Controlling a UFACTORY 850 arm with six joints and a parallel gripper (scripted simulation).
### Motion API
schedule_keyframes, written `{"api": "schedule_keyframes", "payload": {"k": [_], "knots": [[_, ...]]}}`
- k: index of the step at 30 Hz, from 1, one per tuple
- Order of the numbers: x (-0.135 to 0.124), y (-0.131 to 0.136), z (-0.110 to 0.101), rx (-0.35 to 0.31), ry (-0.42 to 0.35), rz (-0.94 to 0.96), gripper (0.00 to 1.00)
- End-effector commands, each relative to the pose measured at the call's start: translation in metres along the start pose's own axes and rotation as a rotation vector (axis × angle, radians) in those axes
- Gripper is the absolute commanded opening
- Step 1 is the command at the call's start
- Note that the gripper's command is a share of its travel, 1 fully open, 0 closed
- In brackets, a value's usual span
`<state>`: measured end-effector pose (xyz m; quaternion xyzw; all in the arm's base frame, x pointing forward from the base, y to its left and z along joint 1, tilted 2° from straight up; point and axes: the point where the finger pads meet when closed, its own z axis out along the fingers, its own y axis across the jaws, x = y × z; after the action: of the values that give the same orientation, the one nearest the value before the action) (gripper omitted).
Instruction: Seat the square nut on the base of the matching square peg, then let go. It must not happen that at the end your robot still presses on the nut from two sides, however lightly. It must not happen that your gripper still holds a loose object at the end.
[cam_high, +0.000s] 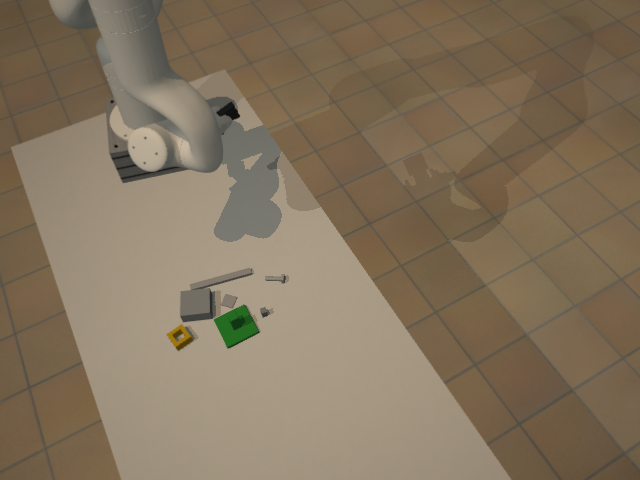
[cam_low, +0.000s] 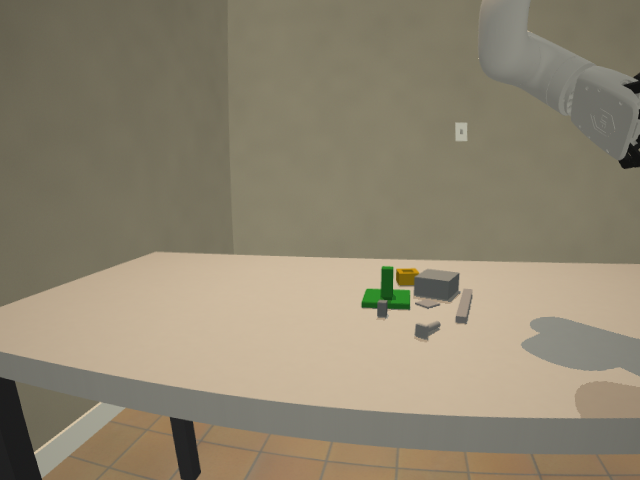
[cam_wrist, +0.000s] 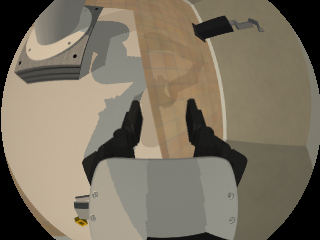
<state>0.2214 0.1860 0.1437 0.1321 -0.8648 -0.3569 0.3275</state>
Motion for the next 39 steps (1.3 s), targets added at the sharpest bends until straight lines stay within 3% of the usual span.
{"api": "schedule_keyframes", "payload": {"k": [1, 27, 39], "knots": [[-0.001, 0.0, -0.001, 0.001, -0.001, 0.003, 0.6], [-0.018, -0.019, -0.013, 0.059, -0.027, 0.203, 0.6], [-0.042, -0.045, -0.031, 0.128, -0.085, 0.48, 0.6]]}}
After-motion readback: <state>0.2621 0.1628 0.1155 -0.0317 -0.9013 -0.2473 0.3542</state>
